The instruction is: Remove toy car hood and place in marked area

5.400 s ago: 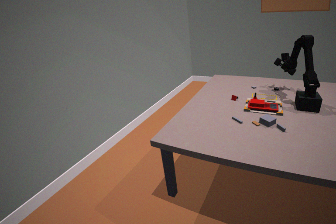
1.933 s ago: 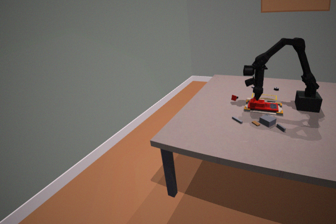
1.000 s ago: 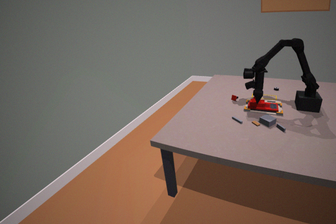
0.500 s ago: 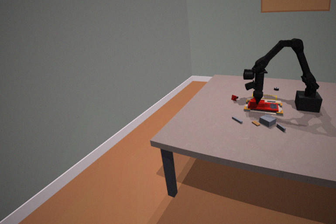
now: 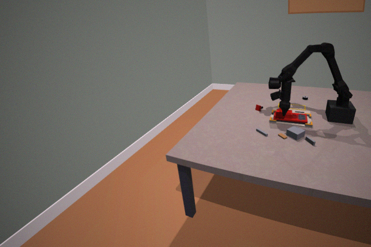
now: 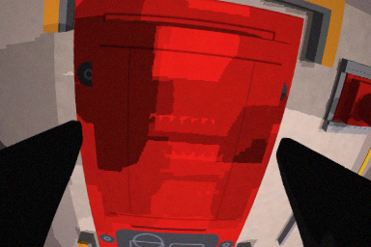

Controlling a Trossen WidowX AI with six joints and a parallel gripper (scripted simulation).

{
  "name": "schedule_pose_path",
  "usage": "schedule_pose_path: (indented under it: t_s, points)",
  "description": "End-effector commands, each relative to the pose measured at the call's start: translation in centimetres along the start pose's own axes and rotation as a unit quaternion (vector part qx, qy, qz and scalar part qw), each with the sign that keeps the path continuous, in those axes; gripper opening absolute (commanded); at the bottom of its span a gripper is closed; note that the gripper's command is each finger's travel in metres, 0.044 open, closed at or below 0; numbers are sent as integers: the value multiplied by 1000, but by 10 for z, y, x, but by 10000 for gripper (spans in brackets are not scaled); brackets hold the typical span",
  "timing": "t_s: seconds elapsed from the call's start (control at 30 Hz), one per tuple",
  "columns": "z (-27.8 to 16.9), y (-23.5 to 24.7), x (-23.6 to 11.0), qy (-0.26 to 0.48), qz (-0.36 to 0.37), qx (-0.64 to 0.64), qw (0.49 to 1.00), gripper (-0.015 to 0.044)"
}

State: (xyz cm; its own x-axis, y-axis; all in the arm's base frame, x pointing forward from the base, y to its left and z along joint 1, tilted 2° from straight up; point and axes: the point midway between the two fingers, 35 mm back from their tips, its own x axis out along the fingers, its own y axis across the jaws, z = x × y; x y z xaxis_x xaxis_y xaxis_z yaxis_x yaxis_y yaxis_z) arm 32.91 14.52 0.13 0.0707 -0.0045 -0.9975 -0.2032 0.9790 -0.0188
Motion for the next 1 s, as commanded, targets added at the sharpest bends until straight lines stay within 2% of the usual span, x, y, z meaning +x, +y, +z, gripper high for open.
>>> schedule_pose_path:
  t_s: [0.0,0.4,0.53,0.83,0.97]
  points:
    - [-1,1,5,4,2,-2,1000,440]
    - [-1,1,10,4,2,-2,1000,440]
    - [0,0,6,0,0,0,1000,335]
    - [0,0,6,0,0,0,1000,275]
    - [0,0,5,0,0,0,1000,170]
